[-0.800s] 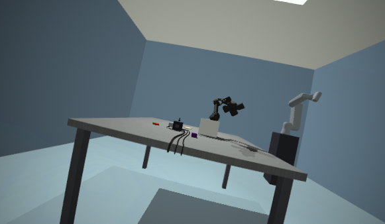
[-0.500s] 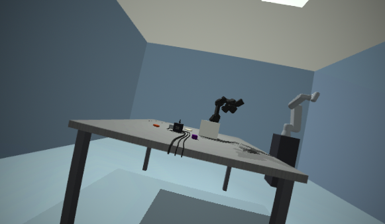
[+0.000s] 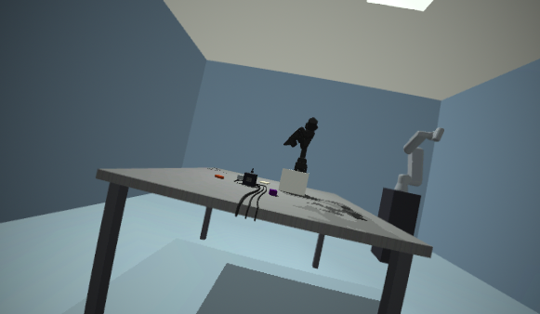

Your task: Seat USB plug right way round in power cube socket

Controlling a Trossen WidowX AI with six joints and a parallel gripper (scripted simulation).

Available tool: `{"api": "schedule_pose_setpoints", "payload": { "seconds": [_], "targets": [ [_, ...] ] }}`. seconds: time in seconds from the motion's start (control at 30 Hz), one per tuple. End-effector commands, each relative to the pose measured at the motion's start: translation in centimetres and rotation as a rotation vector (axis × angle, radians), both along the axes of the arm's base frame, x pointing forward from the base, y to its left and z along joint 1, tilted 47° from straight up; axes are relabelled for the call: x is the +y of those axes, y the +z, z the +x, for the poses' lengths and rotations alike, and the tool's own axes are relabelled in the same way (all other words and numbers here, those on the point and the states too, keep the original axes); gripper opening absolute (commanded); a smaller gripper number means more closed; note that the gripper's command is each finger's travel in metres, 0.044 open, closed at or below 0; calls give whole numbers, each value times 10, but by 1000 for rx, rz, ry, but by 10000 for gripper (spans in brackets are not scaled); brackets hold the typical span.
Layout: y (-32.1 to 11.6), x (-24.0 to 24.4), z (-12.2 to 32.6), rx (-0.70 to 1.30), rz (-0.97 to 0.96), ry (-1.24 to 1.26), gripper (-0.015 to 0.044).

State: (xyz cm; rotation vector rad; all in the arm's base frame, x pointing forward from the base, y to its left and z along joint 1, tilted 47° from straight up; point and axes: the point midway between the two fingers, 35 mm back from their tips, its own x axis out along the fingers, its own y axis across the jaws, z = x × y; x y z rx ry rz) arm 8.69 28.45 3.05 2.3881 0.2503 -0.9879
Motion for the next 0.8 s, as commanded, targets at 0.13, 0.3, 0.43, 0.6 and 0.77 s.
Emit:
{"api": "schedule_pose_setpoints", "payload": {
  "seconds": [0.13, 0.3, 0.43, 0.6, 0.77],
  "targets": [
    [-20, -33, 100, -16, 203, -726, 440],
    [-33, -76, 156, -107, 283, -1191, 440],
    [-46, -121, 193, -226, 326, -1560, 440],
    [-58, -163, 218, -358, 344, -1861, 440],
    [-59, -163, 221, -363, 345, -1870, 440]
  ]
}}
